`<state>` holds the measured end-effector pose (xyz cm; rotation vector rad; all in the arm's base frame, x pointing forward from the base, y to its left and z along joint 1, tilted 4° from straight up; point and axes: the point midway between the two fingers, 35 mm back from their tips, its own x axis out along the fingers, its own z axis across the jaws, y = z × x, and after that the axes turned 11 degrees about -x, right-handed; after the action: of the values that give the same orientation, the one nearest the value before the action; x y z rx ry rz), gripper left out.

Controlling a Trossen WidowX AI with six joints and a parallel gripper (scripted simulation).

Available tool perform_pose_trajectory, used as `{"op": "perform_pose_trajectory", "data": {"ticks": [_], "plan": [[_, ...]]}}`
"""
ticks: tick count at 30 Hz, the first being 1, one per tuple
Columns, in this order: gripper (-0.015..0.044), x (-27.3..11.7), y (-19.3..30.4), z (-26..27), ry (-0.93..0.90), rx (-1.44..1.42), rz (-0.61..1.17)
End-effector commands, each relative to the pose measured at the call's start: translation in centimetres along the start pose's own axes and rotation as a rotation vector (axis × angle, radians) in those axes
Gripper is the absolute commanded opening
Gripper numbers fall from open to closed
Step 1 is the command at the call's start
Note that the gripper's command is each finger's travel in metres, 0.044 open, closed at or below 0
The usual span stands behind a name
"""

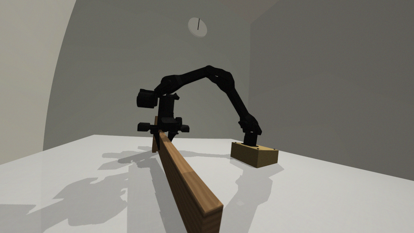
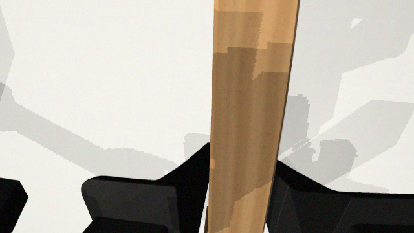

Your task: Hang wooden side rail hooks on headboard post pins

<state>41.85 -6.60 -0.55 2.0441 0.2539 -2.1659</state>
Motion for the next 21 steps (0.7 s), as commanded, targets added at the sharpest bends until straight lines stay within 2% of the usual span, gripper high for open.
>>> {"op": "perform_pose_trajectory", "data": {"ticks": [1, 21], "plan": [[0.0000, -0.72, 0.16, -0.32, 0.019, 0.000, 0.004], [0.0000, -0.50, 0.43, -0.49, 0.020, 0.000, 0.004]]}}
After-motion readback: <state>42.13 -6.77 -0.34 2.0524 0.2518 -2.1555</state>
